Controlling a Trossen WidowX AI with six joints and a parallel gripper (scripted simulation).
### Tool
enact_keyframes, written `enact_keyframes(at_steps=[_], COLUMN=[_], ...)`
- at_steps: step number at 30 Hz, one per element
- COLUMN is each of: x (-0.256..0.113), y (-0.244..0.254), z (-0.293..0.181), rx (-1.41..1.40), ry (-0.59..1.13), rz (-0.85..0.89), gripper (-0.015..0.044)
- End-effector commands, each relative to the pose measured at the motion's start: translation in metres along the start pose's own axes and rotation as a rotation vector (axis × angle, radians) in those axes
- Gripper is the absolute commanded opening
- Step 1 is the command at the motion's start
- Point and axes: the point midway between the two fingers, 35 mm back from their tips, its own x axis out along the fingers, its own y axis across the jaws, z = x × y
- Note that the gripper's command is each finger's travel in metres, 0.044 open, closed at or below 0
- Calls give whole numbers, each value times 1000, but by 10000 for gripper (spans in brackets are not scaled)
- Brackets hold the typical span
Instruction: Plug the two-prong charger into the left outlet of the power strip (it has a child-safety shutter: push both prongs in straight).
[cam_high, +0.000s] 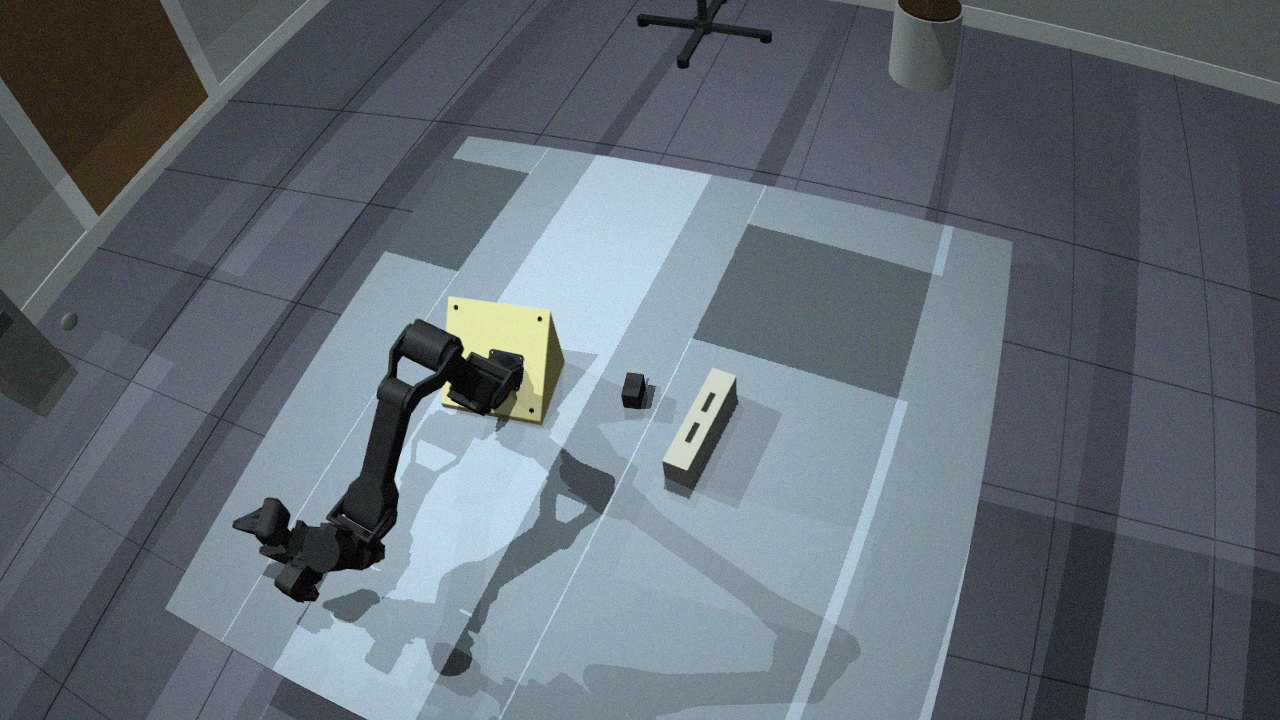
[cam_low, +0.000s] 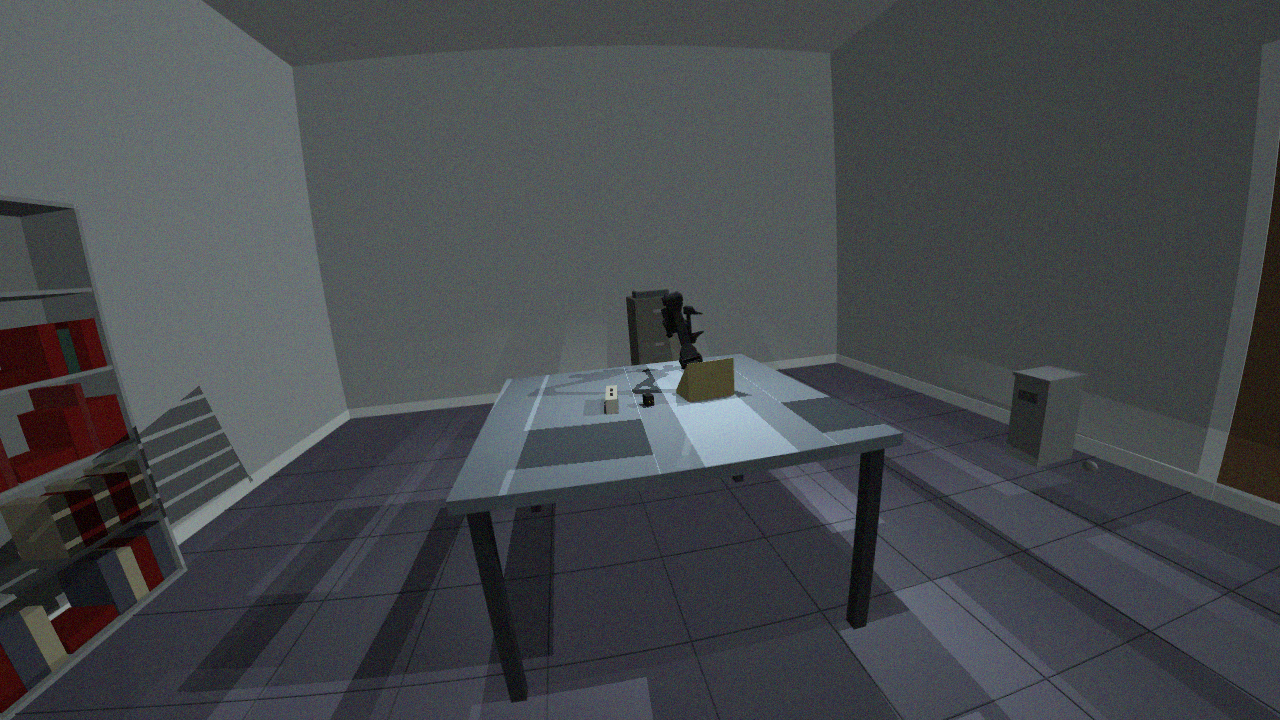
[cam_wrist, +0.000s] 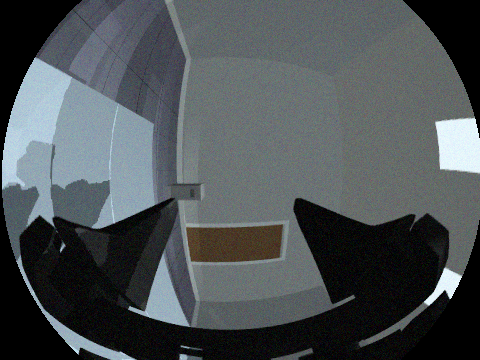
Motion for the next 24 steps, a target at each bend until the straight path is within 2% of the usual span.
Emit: enact_keyframes(at_steps=[1,24], x=[-8,-85], y=[13,84], z=[8,52], rx=[-7,-58], ry=[-38,-286], rz=[46,346], gripper=[440,440])
